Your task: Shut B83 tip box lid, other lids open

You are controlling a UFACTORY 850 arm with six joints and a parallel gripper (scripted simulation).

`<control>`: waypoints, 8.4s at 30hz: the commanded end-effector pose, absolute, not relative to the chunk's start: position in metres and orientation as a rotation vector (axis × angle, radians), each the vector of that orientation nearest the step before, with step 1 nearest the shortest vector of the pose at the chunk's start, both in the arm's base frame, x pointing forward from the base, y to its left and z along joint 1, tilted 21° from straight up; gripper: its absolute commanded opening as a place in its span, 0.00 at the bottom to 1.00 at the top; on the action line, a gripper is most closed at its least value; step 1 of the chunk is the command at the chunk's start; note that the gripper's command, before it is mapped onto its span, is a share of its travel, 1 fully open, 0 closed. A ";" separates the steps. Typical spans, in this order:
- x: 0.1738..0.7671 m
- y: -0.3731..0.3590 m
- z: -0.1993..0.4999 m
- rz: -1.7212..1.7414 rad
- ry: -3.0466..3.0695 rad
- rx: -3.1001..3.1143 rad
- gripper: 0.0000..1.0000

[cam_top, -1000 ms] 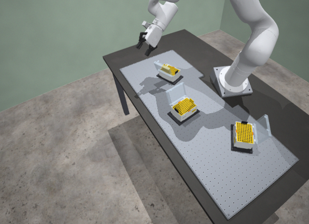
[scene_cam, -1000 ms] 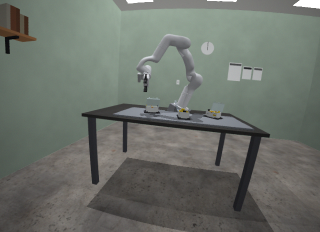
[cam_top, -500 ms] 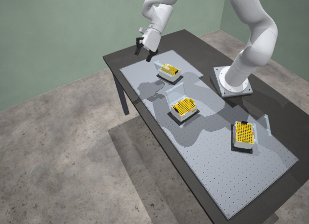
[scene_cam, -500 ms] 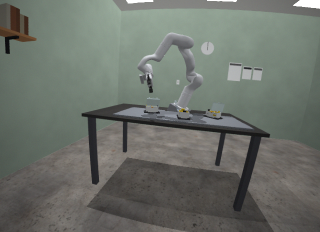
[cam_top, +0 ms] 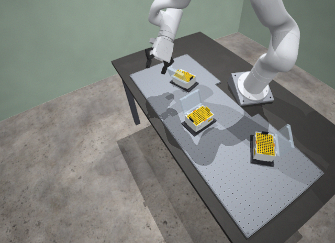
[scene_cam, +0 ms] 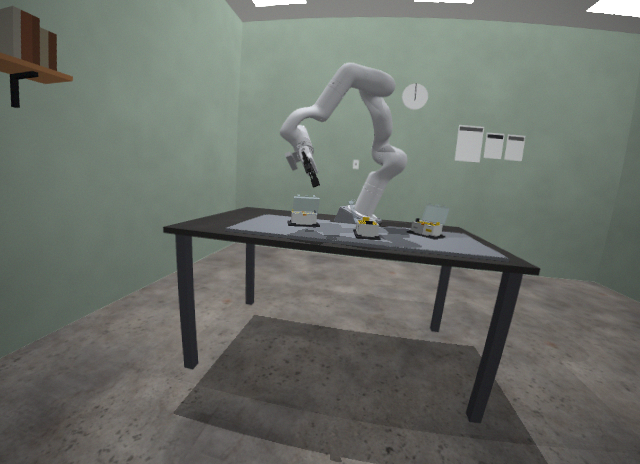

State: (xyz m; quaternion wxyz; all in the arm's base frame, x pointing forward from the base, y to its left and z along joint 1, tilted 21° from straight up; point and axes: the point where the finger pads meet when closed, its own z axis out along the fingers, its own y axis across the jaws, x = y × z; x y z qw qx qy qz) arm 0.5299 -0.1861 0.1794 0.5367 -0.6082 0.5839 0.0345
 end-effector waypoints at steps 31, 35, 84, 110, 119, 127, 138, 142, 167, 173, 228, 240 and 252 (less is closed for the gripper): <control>0.529 -0.058 0.215 0.664 1.628 -1.337 1.00; 0.527 -0.043 0.219 0.735 1.667 -1.325 1.00; 0.460 0.118 0.262 1.383 2.310 -1.176 1.00; 0.392 0.193 0.286 1.447 2.928 -0.988 1.00; 0.370 0.210 0.293 1.371 3.136 -0.895 1.00; 0.346 0.226 0.301 1.242 3.341 -0.778 1.00; 0.311 0.244 0.311 0.936 3.619 -0.546 1.00; 0.298 0.250 0.315 0.791 3.701 -0.442 1.00; 0.292 0.280 0.249 0.633 3.767 -0.331 1.00; 0.294 0.289 0.226 0.633 3.767 -0.331 1.00; 0.301 0.324 0.132 0.634 3.767 -0.331 1.00; 0.301 0.324 0.132 0.634 3.767 -0.331 1.00; 0.301 0.324 0.132 0.634 3.767 -0.331 1.00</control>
